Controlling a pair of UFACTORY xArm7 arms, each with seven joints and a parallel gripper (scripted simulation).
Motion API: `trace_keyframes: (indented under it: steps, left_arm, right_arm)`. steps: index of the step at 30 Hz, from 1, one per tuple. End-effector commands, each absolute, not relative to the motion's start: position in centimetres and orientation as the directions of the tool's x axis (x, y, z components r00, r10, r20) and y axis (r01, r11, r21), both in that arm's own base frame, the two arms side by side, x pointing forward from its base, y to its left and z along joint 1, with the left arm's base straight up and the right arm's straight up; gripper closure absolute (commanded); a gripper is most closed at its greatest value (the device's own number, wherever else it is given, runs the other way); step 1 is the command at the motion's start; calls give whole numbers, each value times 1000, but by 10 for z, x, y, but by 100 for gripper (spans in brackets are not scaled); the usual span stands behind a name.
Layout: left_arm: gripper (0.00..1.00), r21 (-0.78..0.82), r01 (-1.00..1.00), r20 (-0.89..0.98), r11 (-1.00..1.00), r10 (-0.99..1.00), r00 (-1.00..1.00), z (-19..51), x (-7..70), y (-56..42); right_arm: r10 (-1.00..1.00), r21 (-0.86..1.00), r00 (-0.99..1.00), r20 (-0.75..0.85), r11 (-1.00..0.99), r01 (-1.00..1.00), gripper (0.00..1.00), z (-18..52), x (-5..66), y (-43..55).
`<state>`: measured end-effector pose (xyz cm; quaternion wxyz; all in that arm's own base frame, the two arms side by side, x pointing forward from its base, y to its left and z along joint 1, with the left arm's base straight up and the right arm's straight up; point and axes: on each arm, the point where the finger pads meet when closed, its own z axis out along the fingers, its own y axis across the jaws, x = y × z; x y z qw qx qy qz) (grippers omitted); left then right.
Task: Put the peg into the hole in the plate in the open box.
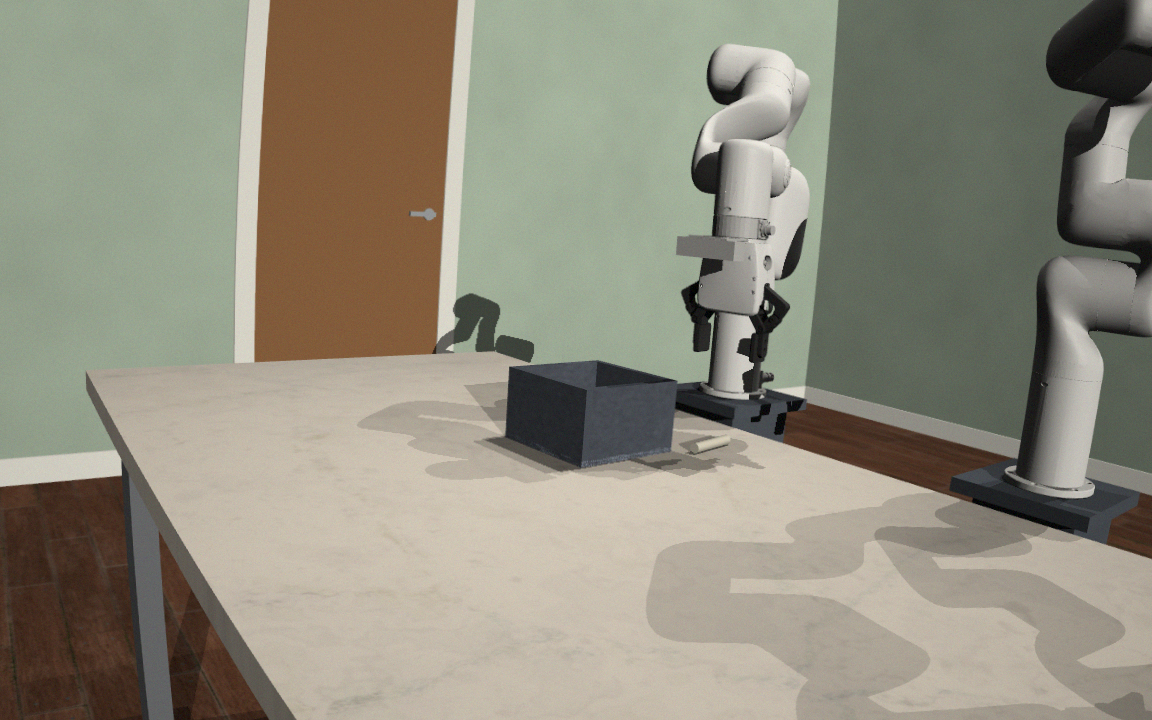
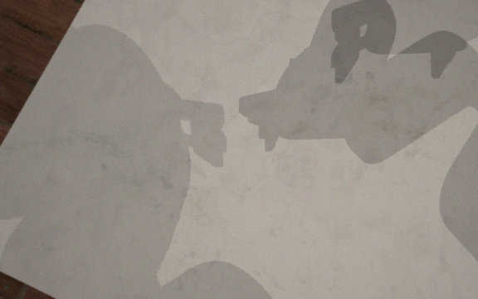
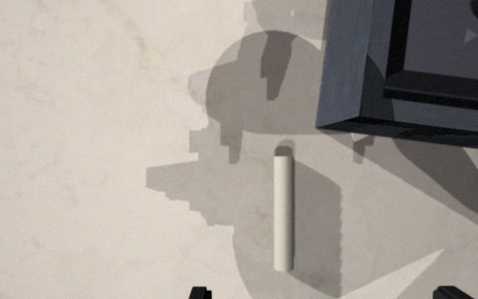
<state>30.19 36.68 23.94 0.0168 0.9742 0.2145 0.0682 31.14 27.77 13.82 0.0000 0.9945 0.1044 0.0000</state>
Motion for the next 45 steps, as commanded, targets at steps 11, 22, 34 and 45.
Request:
trace_keyframes:
  steps: [11, 22, 34, 45]
  left_arm:
    - [0, 57, 620, 97, -783, 622, 777, 244, 239, 393]
    - [0, 51, 747, 73, -663, 748, 659, 246, 193, 404]
    - [0, 41, 861, 49, -507, 862, 505, 247, 141, 411]
    - [0, 27, 946, 27, -323, 946, 322, 248, 87, 411]
  right_arm:
    - [208, -1, 978, 4, -978, 208, 0, 140, 312, 278]
    - [208, -1, 978, 4, -978, 208, 0, 140, 312, 278]
    - [208, -1, 978, 4, -978, 208, 0, 140, 312, 278]
    - [208, -1, 978, 4, -978, 208, 0, 140, 312, 278]
